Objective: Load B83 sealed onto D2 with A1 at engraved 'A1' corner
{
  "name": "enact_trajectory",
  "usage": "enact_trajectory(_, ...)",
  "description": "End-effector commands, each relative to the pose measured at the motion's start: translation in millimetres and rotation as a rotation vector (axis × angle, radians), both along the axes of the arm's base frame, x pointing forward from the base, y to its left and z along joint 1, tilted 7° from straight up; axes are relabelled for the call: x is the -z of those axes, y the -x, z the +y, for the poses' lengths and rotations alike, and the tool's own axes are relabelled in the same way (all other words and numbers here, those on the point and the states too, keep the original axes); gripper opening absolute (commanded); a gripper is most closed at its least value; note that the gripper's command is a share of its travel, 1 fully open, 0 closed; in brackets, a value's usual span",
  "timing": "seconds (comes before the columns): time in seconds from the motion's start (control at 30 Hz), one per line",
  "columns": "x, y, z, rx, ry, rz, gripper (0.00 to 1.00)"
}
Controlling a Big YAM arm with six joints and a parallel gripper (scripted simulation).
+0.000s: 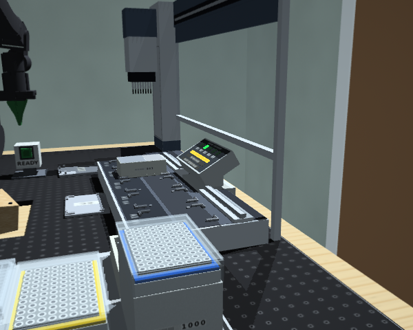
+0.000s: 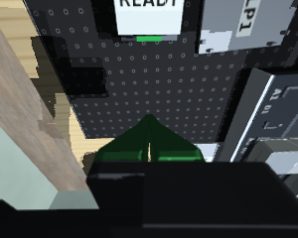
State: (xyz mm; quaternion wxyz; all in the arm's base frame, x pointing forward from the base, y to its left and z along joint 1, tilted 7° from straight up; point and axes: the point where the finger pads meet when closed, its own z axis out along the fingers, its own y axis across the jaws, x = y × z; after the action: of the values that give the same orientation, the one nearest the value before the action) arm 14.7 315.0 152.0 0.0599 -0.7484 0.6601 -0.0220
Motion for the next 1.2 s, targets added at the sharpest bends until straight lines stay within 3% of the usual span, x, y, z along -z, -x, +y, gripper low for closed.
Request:
enact_trajectory(0.0, 1.2, -4, 5, -0.003, -0.013, -0.001, 0.00)
enact_trajectory(1.17, 50.9, -8, 8, -0.006, -0.019, 0.000, 0.00)
